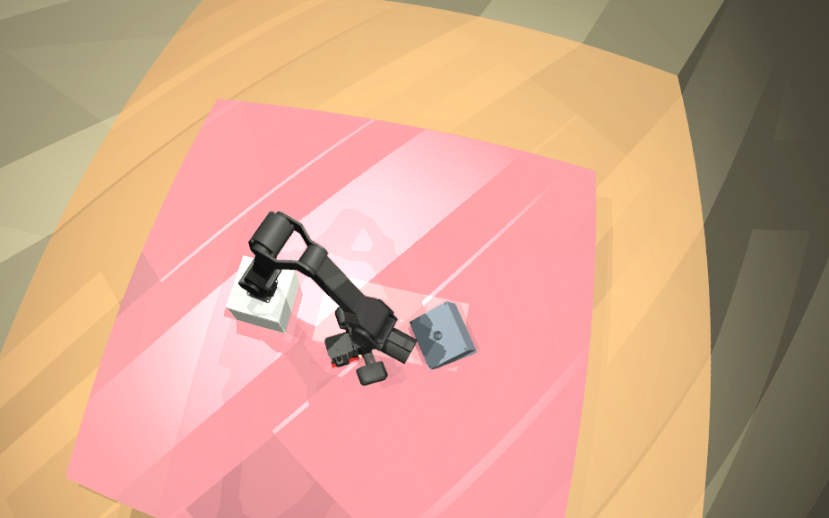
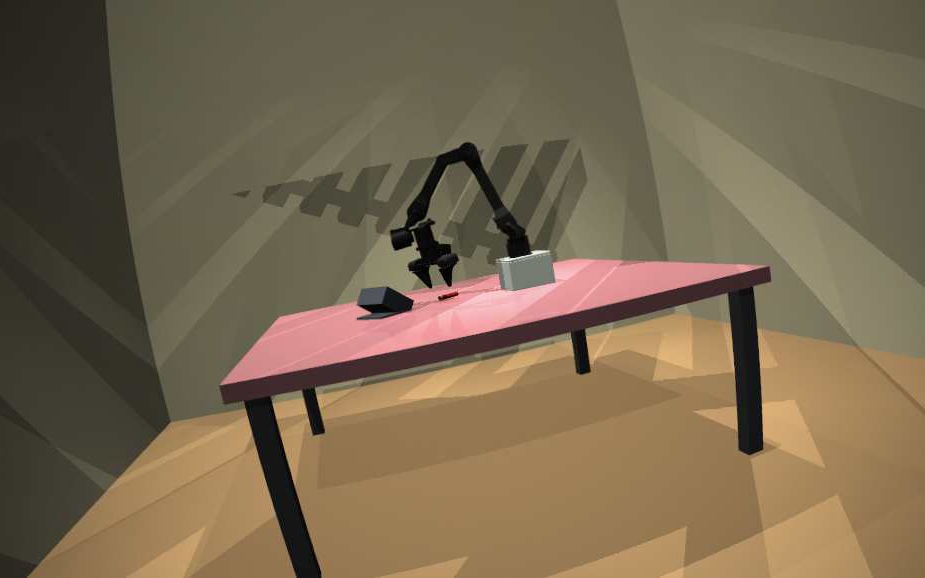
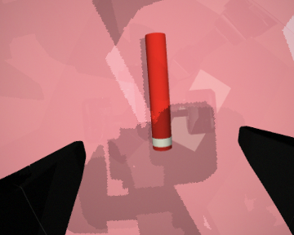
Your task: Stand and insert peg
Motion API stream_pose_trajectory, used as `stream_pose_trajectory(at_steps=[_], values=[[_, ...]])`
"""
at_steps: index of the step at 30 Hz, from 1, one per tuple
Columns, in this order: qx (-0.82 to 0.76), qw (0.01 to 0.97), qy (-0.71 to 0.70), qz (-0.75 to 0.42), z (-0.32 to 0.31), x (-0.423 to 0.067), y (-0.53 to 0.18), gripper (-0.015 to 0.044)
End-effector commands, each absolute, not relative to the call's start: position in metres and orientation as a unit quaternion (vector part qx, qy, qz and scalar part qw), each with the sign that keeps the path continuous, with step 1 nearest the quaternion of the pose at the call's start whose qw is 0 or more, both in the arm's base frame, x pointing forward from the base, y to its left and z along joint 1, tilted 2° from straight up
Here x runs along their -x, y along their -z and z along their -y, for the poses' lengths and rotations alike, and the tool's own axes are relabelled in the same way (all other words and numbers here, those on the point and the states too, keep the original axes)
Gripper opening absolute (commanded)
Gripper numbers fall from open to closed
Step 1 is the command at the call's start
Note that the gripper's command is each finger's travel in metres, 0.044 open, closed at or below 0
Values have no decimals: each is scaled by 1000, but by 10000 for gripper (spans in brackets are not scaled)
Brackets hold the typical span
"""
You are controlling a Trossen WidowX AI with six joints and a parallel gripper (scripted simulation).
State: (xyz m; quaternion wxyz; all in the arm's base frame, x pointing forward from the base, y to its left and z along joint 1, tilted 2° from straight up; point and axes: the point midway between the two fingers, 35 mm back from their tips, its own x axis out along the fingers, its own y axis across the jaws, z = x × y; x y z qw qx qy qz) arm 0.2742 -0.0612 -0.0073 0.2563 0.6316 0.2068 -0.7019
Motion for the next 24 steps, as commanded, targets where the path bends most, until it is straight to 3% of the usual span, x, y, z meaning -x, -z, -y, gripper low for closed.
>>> stream_pose_trajectory(at_steps=[1, 20, 24], values=[[-631, 255, 704, -204, 61, -273, 13, 440], [-631, 255, 704, -204, 61, -273, 42, 440], [-631, 255, 704, -204, 61, -273, 42, 335]])
